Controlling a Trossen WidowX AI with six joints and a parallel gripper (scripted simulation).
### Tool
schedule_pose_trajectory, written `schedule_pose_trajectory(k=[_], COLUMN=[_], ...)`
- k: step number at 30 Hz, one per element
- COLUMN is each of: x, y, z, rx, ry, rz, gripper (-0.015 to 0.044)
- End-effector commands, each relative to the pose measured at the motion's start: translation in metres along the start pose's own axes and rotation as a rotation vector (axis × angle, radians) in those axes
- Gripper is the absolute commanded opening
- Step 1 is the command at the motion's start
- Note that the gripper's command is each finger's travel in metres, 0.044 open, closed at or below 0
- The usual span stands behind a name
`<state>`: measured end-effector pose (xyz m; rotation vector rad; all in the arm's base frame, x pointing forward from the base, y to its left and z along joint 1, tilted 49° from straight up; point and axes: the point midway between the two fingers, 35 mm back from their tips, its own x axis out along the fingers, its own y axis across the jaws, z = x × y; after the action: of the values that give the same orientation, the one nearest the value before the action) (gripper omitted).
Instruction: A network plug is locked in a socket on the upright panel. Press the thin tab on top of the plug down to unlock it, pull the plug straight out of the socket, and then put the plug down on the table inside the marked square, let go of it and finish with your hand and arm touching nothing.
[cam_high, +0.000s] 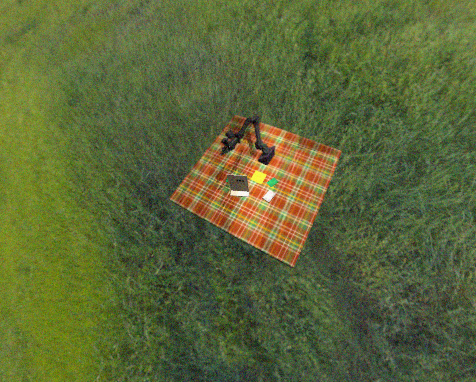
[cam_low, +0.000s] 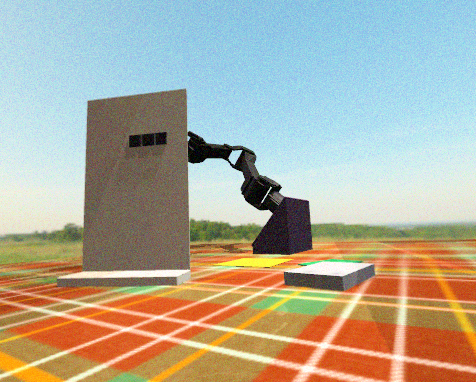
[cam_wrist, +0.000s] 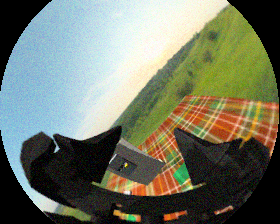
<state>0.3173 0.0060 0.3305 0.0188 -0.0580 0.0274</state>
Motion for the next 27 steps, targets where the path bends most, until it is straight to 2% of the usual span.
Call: schedule_pose_trajectory(k=[1,9,21,27], x=[0.000,0.010,-0.014,-0.019], y=[0.000,0.004,0.012,0.013], z=[-0.002,-0.071,-0.162,-0.169], rx=[0.002,0.157,0.589,0.656], ry=[0.006,0.277,0.700,0.746], rz=[0.003,0.137,0.286,0.298], gripper=[0.0374,0.0164,0.0156,0.0156])
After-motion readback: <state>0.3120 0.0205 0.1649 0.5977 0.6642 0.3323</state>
